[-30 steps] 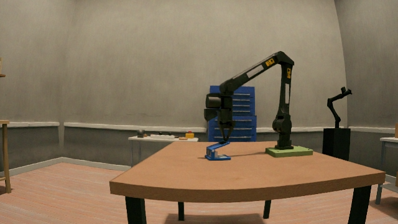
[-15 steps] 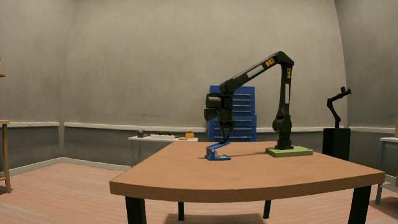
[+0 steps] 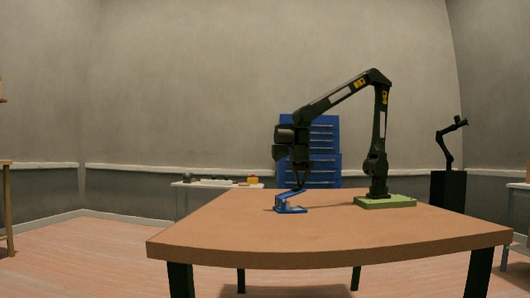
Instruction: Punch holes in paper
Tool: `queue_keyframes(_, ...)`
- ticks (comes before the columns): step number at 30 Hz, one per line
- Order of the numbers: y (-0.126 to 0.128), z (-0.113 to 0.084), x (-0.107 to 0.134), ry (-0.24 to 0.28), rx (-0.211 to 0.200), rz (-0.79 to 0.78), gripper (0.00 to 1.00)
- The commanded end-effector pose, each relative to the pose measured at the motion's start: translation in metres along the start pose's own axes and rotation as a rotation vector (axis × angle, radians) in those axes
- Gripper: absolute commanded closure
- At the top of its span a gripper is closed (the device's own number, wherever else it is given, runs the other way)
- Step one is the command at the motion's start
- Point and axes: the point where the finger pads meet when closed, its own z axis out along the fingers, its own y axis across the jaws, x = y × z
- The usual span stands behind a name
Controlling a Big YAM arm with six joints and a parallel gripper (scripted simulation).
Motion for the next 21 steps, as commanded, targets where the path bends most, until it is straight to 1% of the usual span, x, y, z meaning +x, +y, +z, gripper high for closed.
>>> queue_keyframes(1,0.0028,0.0097,0.0009,0.011,0.000,0.007,1.00)
queue_keyframes(7,0.0028,0.0103,0.0010,0.011,0.000,0.007,1.00)
queue_keyframes(15,0.0028,0.0185,0.0027,0.011,0.000,0.006,1.00)
queue_keyframes(21,0.0027,0.0197,0.0040,0.015,0.000,0.006,1.00)
